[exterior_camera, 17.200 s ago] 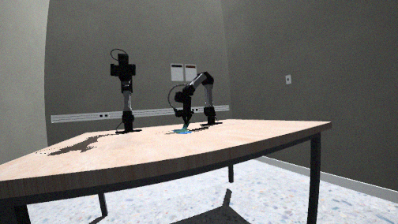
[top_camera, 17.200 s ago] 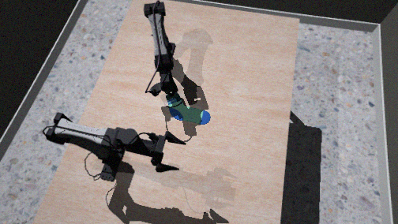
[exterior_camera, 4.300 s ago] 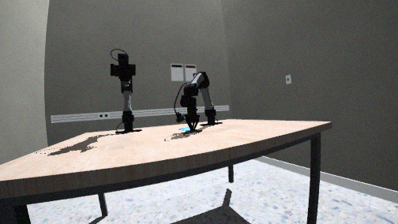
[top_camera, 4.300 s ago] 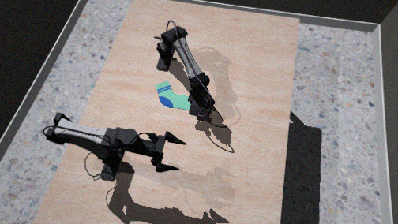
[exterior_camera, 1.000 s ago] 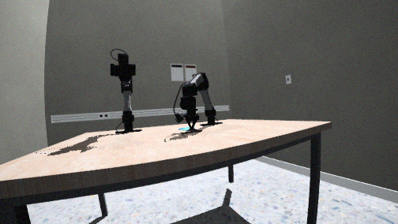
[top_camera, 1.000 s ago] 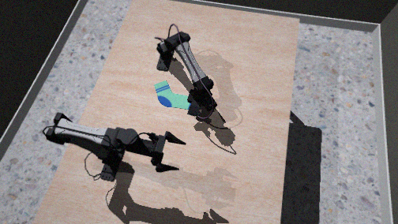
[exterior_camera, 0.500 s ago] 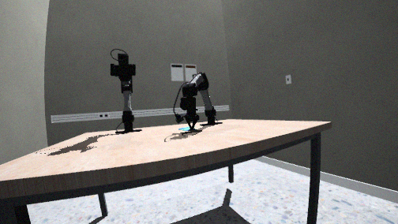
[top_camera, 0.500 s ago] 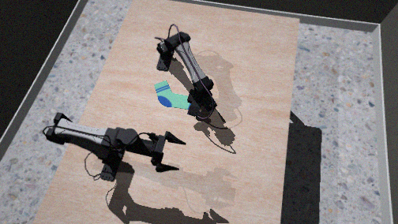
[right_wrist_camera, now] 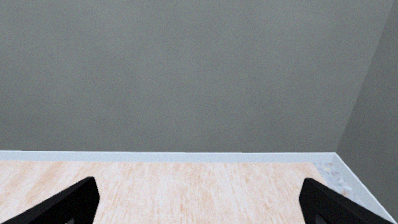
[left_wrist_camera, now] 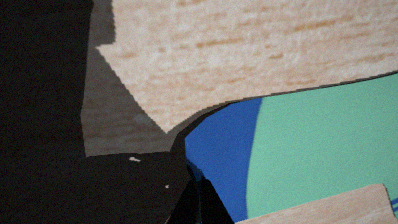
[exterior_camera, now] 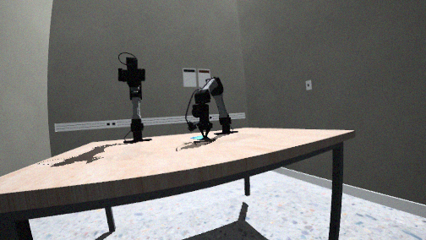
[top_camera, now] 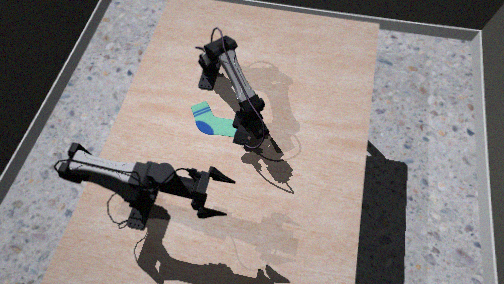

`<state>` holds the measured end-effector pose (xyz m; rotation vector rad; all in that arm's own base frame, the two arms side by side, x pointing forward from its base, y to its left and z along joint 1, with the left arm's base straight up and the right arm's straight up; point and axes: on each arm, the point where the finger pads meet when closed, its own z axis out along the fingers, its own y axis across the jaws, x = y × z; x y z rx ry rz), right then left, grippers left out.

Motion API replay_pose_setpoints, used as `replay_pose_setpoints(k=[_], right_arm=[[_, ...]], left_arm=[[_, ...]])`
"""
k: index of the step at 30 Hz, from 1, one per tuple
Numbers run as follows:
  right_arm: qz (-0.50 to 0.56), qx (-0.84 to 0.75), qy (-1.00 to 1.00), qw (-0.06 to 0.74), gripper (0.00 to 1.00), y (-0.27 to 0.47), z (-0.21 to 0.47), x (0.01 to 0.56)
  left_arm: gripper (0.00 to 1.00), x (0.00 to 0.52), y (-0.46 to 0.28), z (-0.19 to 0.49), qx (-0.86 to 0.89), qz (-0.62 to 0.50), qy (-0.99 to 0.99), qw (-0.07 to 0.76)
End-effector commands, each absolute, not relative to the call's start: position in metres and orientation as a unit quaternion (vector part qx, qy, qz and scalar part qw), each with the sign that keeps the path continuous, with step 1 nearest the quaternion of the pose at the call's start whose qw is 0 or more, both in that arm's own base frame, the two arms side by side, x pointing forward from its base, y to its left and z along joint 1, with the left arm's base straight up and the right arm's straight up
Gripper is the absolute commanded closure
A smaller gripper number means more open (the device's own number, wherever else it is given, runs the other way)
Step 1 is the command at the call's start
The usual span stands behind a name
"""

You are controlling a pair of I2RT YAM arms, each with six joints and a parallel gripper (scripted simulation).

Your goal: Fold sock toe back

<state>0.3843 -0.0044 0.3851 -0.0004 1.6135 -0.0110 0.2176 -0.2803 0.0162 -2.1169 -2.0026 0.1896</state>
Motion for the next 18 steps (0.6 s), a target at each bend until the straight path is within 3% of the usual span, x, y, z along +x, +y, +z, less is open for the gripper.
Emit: replay_pose_setpoints(k=[1, 18], right_arm=[[-0.005, -0.001, 0.71, 0.704, 0.0, -0.004, 0.399, 0.382], [-0.005, -0.001, 0.71, 0.704, 0.0, -0.004, 0.399, 0.382]], left_arm=[[0.97, 0.229, -0.294, 0.054, -0.722, 0.056, -0.689, 0.033], [0.97, 0.221, -0.295, 0.085, -0.724, 0.04, -0.688, 0.006]])
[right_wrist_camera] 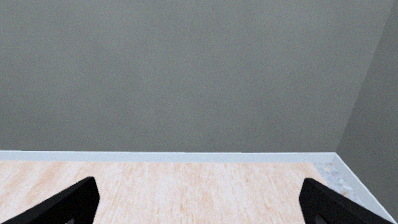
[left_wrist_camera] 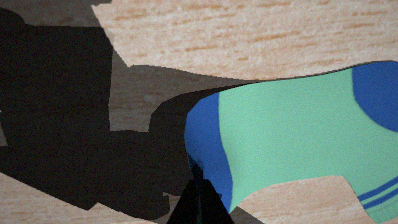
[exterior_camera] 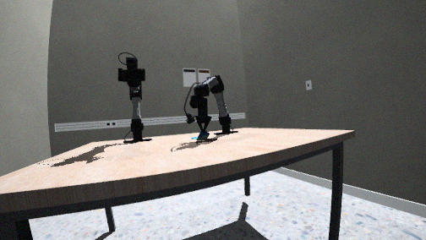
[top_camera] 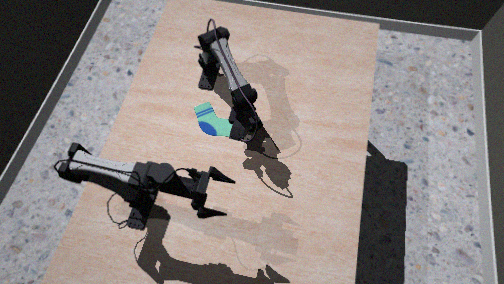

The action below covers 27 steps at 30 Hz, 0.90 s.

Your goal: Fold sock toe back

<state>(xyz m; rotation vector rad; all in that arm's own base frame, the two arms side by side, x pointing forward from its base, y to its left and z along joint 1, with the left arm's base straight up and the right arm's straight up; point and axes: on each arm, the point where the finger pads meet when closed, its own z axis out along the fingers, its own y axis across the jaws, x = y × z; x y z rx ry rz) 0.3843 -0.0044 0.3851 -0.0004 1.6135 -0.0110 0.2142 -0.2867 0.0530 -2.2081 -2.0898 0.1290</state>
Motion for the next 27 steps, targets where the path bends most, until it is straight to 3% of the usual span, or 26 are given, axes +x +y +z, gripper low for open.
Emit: replay_pose_setpoints(k=[1, 27], right_arm=[[-0.005, -0.001, 0.71, 0.704, 0.0, -0.004, 0.399, 0.382], [-0.005, -0.001, 0.71, 0.704, 0.0, -0.004, 0.399, 0.382]], left_arm=[[0.97, 0.223, -0.295, 0.084, -0.724, 0.037, -0.689, 0.003], [0.97, 0.204, -0.295, 0.088, -0.724, 0.013, -0.689, -0.034]])
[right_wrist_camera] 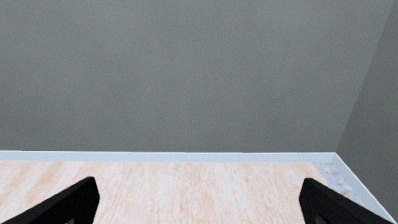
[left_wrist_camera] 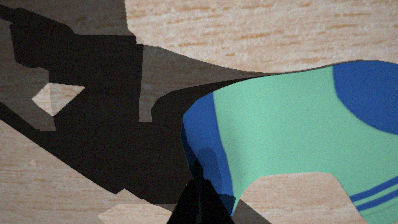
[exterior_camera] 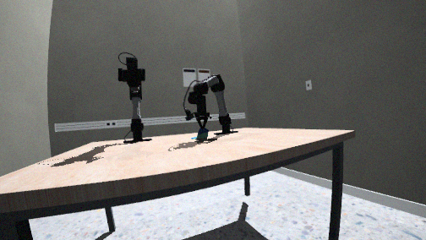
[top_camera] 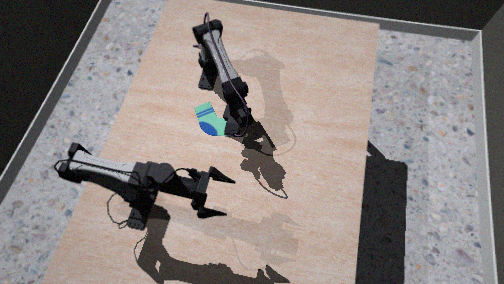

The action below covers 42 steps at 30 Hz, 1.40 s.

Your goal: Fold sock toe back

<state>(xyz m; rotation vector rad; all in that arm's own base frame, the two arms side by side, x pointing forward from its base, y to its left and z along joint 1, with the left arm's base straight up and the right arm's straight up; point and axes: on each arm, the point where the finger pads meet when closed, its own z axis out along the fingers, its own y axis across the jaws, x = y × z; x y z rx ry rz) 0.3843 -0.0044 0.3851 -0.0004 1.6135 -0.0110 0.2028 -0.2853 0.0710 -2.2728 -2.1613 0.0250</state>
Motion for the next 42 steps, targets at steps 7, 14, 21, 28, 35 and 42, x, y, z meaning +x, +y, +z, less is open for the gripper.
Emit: replay_pose_setpoints(k=[7, 14, 21, 28, 35, 42], right_arm=[[-0.005, -0.001, 0.71, 0.704, 0.0, -0.004, 0.399, 0.382], [-0.005, -0.001, 0.71, 0.704, 0.0, -0.004, 0.399, 0.382], [-0.005, -0.001, 0.71, 0.704, 0.0, -0.004, 0.399, 0.382], [-0.005, -0.001, 0.71, 0.704, 0.0, -0.004, 0.399, 0.382], [-0.005, -0.001, 0.71, 0.704, 0.0, -0.004, 0.399, 0.382], [-0.005, -0.001, 0.71, 0.704, 0.0, -0.004, 0.399, 0.382]], left_arm=[[0.97, 0.195, -0.289, 0.086, -0.714, -0.021, -0.698, -0.048], [0.97, 0.185, -0.29, 0.091, -0.707, -0.042, -0.702, -0.076], [0.97, 0.188, -0.291, 0.096, -0.713, -0.029, -0.696, -0.076], [0.97, 0.168, -0.289, 0.091, -0.72, -0.047, -0.687, -0.084], [0.97, 0.161, -0.293, 0.095, -0.712, -0.07, -0.689, -0.119], [0.97, 0.17, -0.298, 0.103, -0.706, -0.064, -0.693, -0.13]])
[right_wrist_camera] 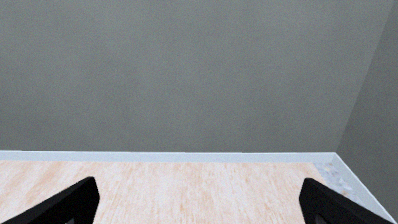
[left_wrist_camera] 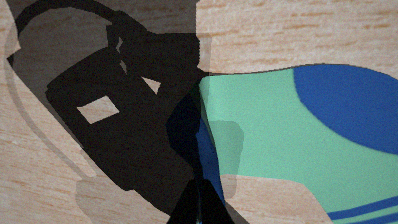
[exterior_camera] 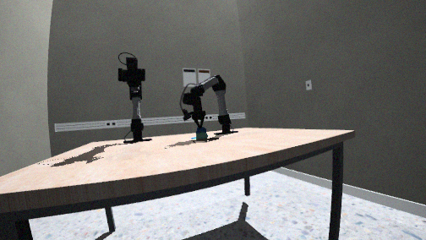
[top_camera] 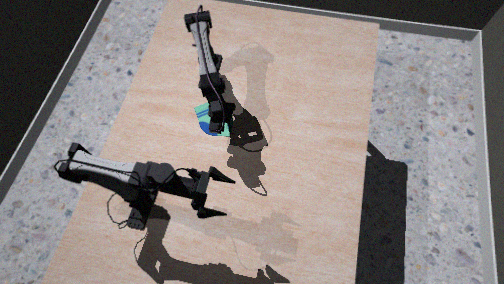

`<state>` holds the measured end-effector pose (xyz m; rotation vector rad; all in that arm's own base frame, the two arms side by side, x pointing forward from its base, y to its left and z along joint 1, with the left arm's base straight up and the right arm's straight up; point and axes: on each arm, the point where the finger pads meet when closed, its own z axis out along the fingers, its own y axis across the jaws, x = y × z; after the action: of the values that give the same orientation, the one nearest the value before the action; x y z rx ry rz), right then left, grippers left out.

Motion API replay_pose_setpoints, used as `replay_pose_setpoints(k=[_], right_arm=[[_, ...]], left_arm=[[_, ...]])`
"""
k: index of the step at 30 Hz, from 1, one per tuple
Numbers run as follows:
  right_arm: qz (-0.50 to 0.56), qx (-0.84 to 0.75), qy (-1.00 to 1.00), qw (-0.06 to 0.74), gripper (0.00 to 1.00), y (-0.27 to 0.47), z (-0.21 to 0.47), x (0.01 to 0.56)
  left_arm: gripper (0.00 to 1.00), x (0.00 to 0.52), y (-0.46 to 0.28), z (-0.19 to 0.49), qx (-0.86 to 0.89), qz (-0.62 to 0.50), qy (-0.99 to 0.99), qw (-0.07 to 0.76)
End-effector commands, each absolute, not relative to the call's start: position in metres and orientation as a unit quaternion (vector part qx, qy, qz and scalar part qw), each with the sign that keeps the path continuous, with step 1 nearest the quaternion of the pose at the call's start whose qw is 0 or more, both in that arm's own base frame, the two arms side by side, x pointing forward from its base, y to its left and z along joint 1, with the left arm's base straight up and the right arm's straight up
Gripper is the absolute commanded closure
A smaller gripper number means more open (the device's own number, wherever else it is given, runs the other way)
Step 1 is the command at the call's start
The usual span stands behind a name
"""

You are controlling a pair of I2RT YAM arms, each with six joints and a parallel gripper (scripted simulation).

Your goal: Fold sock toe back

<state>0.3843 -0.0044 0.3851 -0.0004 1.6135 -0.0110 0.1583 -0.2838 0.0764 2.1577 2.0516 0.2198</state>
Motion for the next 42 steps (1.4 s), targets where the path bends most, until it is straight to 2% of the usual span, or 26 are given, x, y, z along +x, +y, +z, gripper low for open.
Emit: replay_pose_setpoints(k=[1, 5, 6, 12, 23, 32, 35, 41, 42], right_arm=[[-0.005, -0.001, 0.71, 0.704, 0.0, -0.004, 0.399, 0.382], [-0.005, -0.001, 0.71, 0.704, 0.0, -0.004, 0.399, 0.382], [-0.005, -0.001, 0.71, 0.704, 0.0, -0.004, 0.399, 0.382], [-0.005, -0.001, 0.71, 0.704, 0.0, -0.004, 0.399, 0.382], [-0.005, -0.001, 0.71, 0.704, 0.0, -0.004, 0.399, 0.382], [-0.005, -0.001, 0.71, 0.704, 0.0, -0.004, 0.399, 0.382], [-0.005, -0.001, 0.71, 0.704, 0.0, -0.004, 0.399, 0.382], [-0.005, -0.001, 0.71, 0.704, 0.0, -0.004, 0.399, 0.382], [-0.005, -0.001, 0.71, 0.704, 0.0, -0.004, 0.399, 0.382]], left_arm=[[0.97, 0.17, -0.298, 0.103, 0.705, 0.064, 0.694, 0.13], [0.97, 0.158, -0.288, 0.088, 0.714, 0.076, 0.687, 0.113], [0.97, 0.16, -0.291, 0.089, 0.698, 0.092, 0.697, 0.14], [0.97, 0.143, -0.292, 0.085, 0.691, 0.115, 0.692, 0.173], [0.97, 0.147, -0.3, 0.095, 0.704, 0.097, 0.682, 0.171], [0.97, 0.125, -0.289, 0.055, 0.691, 0.154, 0.684, 0.178], [0.97, 0.131, -0.299, 0.08, 0.693, 0.127, 0.682, 0.197], [0.97, 0.128, -0.301, 0.078, 0.694, 0.126, 0.682, 0.196], [0.97, 0.123, -0.288, 0.049, 0.694, 0.156, 0.68, 0.177]])
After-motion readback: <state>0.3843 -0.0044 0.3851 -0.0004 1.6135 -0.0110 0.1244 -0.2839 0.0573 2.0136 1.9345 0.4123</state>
